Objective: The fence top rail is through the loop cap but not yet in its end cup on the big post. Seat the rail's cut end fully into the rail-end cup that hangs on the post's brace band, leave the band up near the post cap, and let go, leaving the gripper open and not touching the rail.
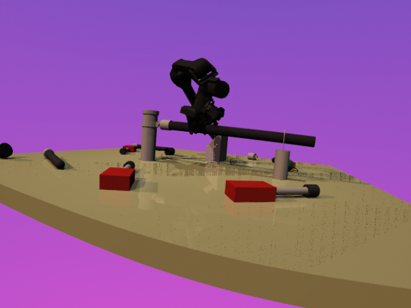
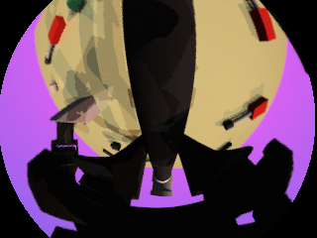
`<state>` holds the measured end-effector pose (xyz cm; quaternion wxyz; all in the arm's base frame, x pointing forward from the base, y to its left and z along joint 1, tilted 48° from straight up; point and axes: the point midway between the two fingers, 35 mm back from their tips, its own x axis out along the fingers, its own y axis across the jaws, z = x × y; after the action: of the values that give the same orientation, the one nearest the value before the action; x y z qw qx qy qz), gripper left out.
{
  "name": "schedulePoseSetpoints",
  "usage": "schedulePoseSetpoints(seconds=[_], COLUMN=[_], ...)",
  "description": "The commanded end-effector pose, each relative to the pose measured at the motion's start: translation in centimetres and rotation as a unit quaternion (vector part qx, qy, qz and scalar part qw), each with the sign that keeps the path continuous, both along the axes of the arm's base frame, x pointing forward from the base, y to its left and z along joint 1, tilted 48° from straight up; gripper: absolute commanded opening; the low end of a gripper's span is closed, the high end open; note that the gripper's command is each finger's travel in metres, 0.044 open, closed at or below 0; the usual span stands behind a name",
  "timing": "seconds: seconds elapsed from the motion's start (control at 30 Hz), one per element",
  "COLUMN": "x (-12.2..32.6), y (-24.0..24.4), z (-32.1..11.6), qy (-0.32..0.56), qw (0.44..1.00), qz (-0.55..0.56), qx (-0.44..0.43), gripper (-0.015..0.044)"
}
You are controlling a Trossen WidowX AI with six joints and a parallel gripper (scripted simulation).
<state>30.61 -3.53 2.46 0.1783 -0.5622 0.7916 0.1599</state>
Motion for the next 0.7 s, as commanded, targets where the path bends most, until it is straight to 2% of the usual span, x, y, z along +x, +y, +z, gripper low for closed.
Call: schedulePoseSetpoints(seconds=[0.0, 0.67], x=[0.21, 0.12], y=[-0.19, -0.63], z=[0.57, 1.06], qy=[-0.005, -0.005], qw=[1.0, 1.0], qz=[0.006, 0.006], qx=[-0.004, -0.004], gripper=[0.0, 0.0])
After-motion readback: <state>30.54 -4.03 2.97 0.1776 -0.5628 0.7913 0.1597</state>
